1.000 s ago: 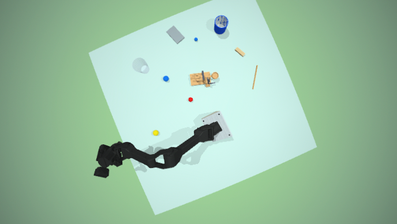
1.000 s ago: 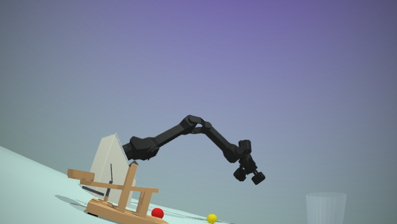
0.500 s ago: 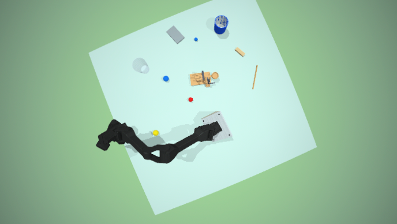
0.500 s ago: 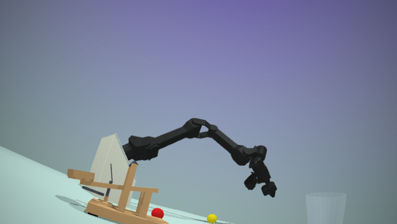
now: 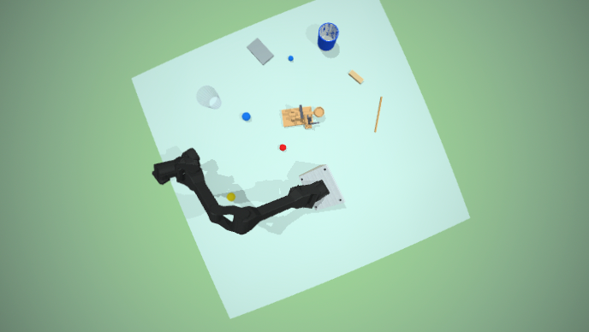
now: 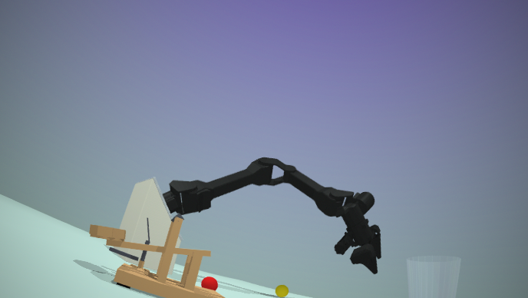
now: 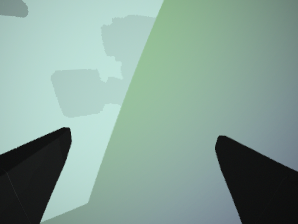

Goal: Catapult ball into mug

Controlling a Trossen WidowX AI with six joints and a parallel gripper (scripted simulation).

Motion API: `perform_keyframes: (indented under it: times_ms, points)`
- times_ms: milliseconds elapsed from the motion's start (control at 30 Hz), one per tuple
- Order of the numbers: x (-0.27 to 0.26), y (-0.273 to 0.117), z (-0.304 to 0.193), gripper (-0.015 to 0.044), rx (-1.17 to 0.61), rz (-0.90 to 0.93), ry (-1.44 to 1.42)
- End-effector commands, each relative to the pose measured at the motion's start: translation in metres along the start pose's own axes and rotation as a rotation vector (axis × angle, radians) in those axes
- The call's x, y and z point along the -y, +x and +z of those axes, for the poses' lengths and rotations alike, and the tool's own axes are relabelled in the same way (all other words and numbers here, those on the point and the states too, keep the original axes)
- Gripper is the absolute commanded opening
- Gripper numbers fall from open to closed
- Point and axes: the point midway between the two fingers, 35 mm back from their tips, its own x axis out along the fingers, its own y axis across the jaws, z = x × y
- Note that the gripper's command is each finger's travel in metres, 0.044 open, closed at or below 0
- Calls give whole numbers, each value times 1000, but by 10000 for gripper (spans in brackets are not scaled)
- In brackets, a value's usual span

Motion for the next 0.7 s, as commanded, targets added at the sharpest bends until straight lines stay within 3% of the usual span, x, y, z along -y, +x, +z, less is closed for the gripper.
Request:
perform_keyframes:
  times_ms: [0, 667]
  points:
    - [-48, -7, -19, 440, -23, 109, 110]
    - [-222, -95, -76, 440, -185, 477, 624]
